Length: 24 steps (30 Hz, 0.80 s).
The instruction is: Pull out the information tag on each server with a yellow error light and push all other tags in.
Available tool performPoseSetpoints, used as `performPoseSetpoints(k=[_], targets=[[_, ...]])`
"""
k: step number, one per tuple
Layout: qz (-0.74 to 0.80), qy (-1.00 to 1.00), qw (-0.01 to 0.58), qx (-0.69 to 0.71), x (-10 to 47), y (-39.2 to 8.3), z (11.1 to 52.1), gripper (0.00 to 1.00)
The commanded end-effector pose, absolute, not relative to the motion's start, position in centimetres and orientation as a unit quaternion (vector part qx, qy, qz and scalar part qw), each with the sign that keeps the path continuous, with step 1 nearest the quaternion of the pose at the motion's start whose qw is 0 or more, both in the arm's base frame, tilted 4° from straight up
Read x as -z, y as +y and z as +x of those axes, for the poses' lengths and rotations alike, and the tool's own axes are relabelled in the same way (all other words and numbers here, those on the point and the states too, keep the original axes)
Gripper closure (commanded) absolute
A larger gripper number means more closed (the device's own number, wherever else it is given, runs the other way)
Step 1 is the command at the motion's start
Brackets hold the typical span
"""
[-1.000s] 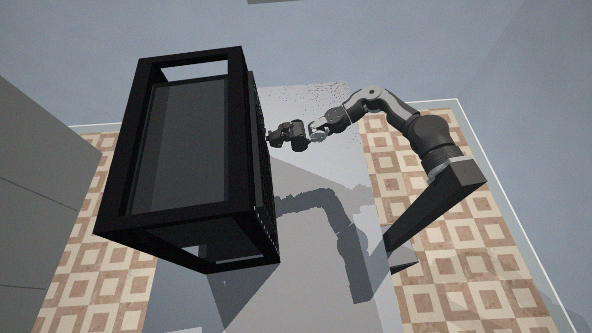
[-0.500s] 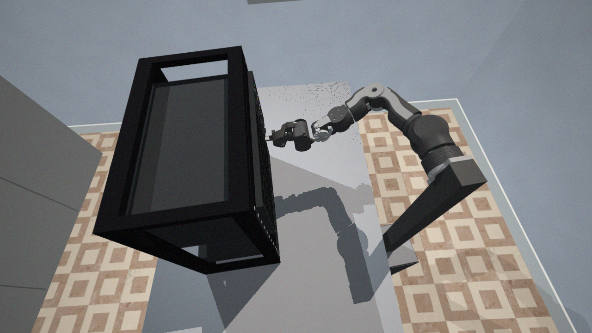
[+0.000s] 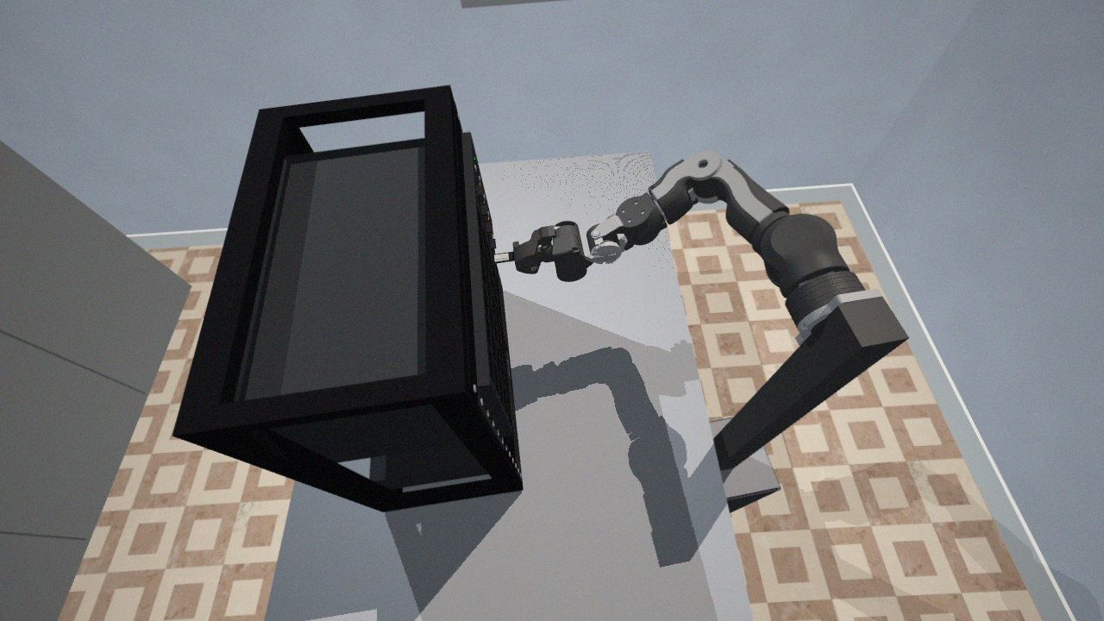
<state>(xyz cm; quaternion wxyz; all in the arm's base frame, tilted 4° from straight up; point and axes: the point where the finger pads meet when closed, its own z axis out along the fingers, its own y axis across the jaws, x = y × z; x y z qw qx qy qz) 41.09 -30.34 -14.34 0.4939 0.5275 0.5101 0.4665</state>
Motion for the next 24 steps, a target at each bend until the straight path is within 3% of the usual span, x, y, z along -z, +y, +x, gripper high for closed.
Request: performPoseSetpoints(k=[1, 24], targets=[[0.524, 0.506, 0.497, -0.471, 14.0, -30.3, 41.2, 1.0], [0.522, 0.505, 0.499, -0.472, 13.8, -30.3, 39.8, 1.0]])
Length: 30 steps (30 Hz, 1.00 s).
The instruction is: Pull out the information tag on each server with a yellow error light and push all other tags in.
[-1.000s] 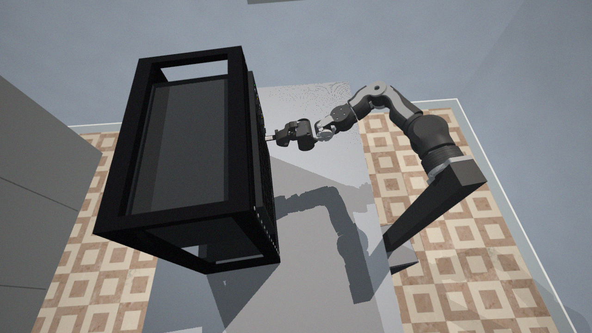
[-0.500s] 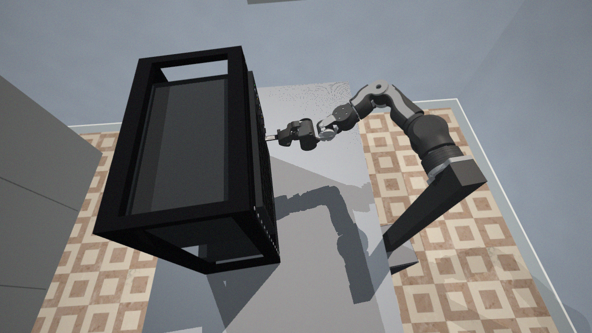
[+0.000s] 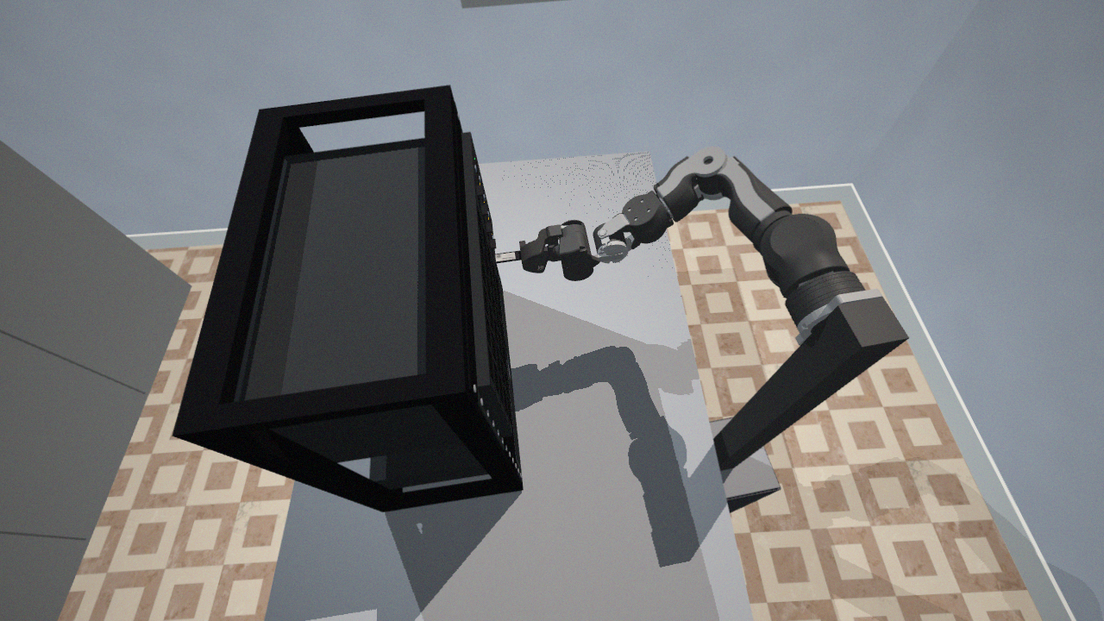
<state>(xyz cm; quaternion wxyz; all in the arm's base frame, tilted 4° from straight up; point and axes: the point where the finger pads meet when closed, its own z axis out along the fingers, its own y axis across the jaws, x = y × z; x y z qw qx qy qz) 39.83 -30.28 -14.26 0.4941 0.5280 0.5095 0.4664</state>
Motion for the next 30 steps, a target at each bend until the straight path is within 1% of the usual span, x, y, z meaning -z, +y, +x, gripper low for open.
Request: performPoseSetpoints(k=[1, 12, 13, 30], targets=[[0.522, 0.505, 0.5, -0.472, 13.74, -30.27, 39.75, 1.0], [0.521, 0.505, 0.499, -0.473, 13.69, -30.22, 39.49, 1.0], [0.521, 0.505, 0.499, -0.473, 13.69, -30.22, 39.49, 0.9], [0.524, 0.507, 0.496, -0.47, 13.91, -30.17, 39.53, 0.9]])
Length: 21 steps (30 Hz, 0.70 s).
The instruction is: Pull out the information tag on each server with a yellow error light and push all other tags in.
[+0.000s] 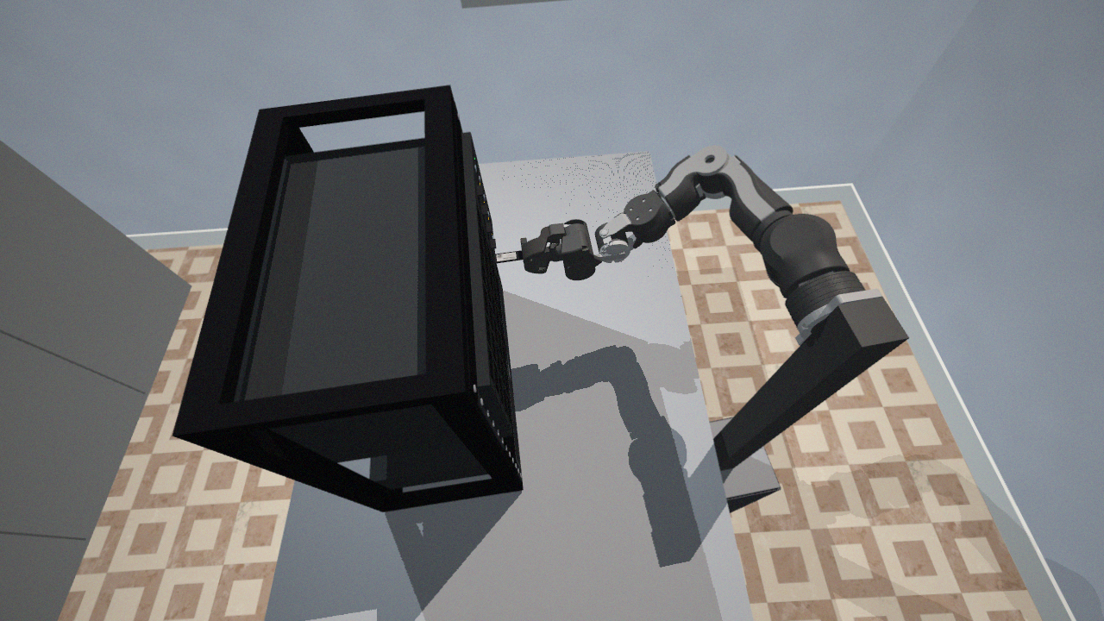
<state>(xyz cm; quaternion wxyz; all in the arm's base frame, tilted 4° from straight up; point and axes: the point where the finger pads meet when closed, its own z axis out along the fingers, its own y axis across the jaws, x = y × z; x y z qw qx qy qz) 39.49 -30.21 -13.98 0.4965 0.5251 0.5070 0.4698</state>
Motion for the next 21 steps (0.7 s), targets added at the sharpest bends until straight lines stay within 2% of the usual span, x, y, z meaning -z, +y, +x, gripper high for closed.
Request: performPoseSetpoints(k=[1, 12, 21], targets=[[0.524, 0.507, 0.496, -0.47, 13.9, -30.2, 39.5, 0.9], [0.525, 0.507, 0.497, -0.47, 13.9, -30.3, 39.4, 0.9], [0.522, 0.504, 0.501, -0.472, 13.6, -30.2, 35.8, 0.9]])
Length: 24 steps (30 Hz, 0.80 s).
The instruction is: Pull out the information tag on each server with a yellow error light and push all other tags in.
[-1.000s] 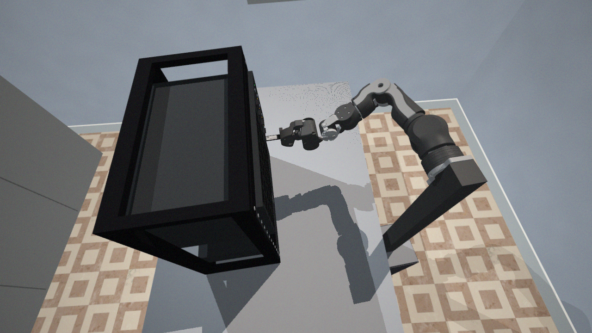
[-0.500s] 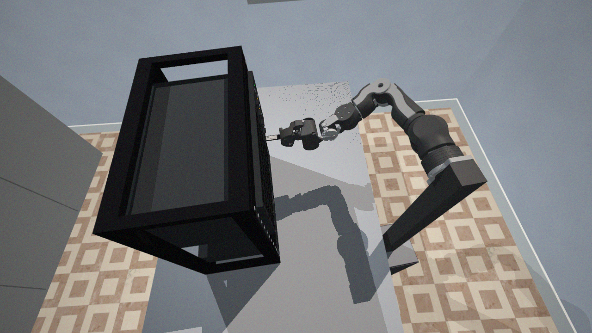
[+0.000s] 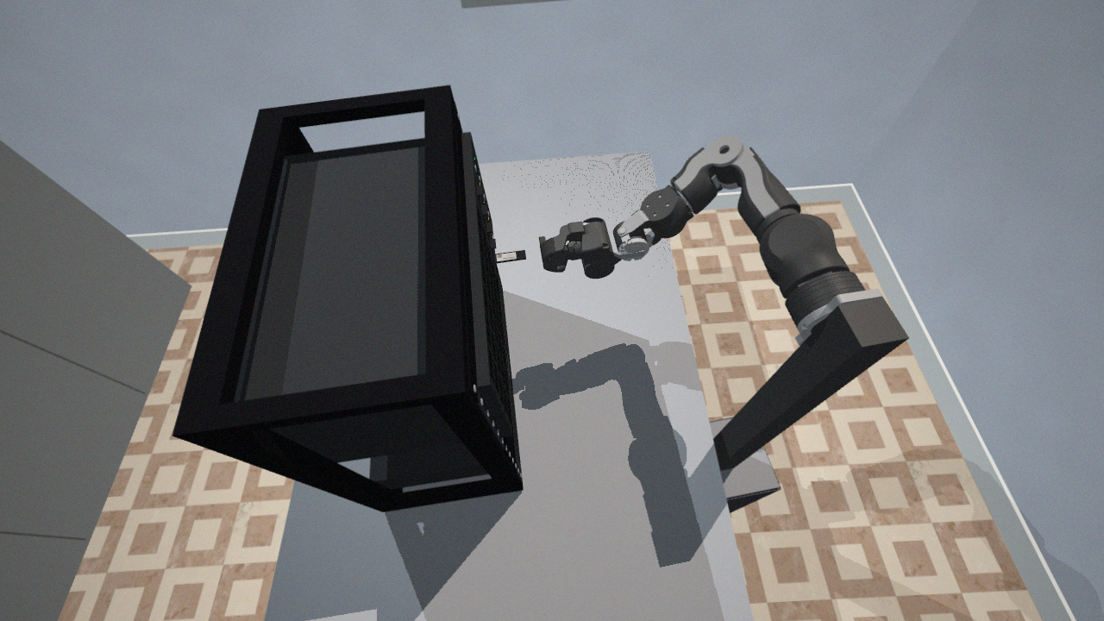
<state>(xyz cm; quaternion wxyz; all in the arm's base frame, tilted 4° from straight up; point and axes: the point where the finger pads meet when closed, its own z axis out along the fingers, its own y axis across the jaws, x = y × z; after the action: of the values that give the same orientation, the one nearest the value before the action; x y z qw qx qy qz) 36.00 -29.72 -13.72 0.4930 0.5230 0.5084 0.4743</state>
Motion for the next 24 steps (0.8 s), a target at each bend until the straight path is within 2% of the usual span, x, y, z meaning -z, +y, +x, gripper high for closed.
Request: performPoseSetpoints(k=[1, 7, 13, 24], targets=[[0.522, 0.504, 0.501, -0.472, 13.6, -30.1, 35.3, 0.9], [0.524, 0.507, 0.497, -0.47, 13.5, -30.1, 34.6, 0.9], [0.525, 0.507, 0.497, -0.47, 9.5, -29.9, 34.8, 0.9], [0.524, 0.506, 0.498, -0.471, 9.4, -30.0, 34.8, 0.9]])
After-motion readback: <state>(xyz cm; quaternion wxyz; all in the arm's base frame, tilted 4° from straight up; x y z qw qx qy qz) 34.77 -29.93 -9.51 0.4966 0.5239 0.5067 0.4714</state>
